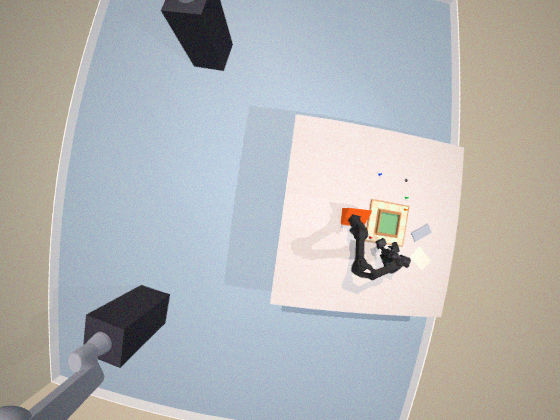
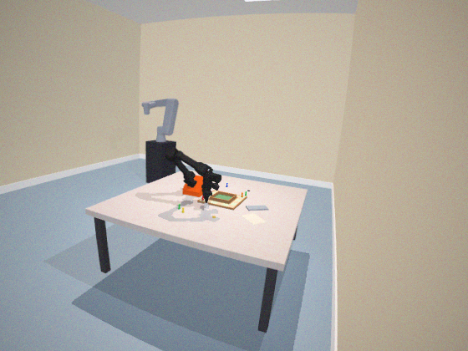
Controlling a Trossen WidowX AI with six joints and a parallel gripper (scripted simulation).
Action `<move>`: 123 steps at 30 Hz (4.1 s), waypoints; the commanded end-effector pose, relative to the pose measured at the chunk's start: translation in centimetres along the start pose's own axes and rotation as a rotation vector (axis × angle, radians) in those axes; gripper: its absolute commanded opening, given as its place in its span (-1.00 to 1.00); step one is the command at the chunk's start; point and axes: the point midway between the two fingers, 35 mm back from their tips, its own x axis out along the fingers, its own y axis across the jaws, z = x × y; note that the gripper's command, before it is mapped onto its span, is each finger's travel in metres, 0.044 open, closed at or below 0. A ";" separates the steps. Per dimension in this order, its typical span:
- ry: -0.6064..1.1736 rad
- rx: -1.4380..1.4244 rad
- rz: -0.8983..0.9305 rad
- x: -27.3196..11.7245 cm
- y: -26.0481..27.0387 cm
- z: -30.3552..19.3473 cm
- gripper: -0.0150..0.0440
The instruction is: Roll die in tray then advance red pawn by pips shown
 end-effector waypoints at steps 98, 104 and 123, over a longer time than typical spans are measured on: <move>-0.013 -1.048 0.013 -5.1 13.8 14.0 -0.49; -0.081 -1.047 0.114 -4.5 14.1 13.7 -0.49; -0.626 -0.999 0.446 -3.6 14.8 13.2 -0.49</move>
